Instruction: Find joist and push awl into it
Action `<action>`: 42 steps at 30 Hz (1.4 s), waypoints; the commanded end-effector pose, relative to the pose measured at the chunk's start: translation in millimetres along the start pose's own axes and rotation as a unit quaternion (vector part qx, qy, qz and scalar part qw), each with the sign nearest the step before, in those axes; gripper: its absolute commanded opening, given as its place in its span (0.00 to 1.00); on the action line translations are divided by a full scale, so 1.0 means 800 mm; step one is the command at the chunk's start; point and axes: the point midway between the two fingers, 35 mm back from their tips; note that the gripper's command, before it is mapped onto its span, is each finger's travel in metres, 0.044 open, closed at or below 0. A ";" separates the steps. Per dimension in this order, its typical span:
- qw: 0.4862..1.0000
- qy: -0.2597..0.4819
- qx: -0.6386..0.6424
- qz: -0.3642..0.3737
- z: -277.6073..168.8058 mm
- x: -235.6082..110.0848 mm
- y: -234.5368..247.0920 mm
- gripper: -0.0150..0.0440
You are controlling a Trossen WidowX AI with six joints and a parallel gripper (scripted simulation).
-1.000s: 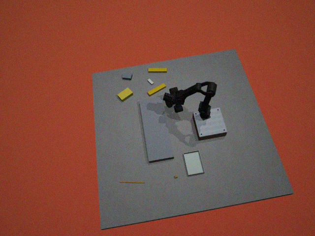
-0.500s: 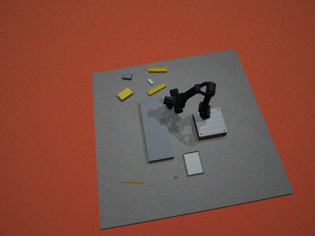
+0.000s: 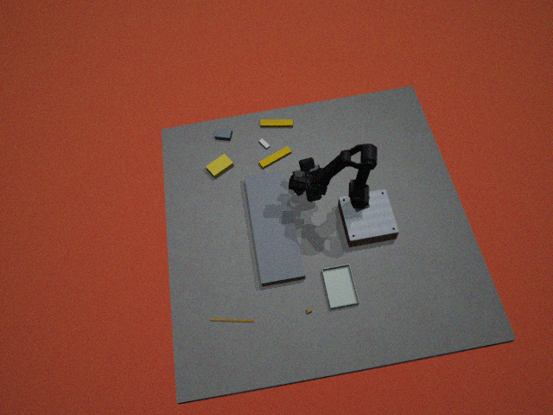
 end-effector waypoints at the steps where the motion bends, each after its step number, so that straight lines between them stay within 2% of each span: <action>1: 1.000 0.001 0.004 -0.013 0.000 0.000 0.000 0.25; 32: 1.000 0.000 -0.002 -0.005 0.004 0.023 0.029 0.25; 42: 1.000 0.000 -0.003 -0.004 0.004 0.021 0.026 0.70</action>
Point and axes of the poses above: the point midway between the two fingers, 35 mm back from their tips, its own x axis out along the fingers, its own y axis across the jaws, z = x × y, and after that the axes turned 4 degrees about -x, right-handed
